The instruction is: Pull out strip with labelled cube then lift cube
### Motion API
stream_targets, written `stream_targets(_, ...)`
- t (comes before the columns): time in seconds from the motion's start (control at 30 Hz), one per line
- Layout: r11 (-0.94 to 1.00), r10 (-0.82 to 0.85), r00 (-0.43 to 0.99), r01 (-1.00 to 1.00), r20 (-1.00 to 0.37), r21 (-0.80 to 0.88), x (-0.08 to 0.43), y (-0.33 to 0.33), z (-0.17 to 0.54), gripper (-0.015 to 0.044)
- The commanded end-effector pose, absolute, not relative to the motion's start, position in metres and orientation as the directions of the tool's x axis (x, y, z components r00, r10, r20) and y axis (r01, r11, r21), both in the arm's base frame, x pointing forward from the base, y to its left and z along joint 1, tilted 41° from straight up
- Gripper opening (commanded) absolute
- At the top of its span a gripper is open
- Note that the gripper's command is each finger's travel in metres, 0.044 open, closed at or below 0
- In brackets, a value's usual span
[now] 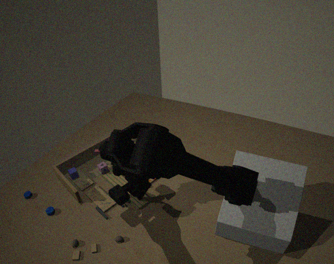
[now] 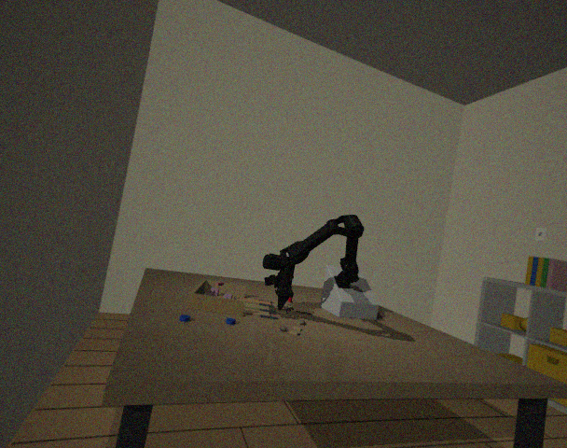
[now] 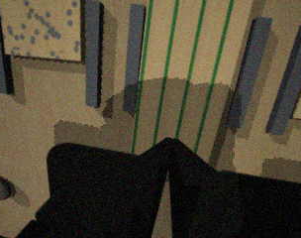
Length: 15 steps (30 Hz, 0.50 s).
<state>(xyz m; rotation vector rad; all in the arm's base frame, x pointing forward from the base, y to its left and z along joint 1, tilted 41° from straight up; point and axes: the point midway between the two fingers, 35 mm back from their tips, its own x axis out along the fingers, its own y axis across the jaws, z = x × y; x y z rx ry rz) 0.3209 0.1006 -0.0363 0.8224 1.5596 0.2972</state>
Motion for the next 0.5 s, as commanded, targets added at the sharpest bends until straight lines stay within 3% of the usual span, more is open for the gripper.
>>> stream_targets(0.0, 0.710, 0.653, 0.022, 0.329, -0.757, 0.622, 0.309, 0.106, -0.037, 0.0000)
stream_targets(0.47, 0.710, 0.653, 0.021, 0.330, -0.757, 0.622, 0.289, 0.111, -0.034, 0.0000)
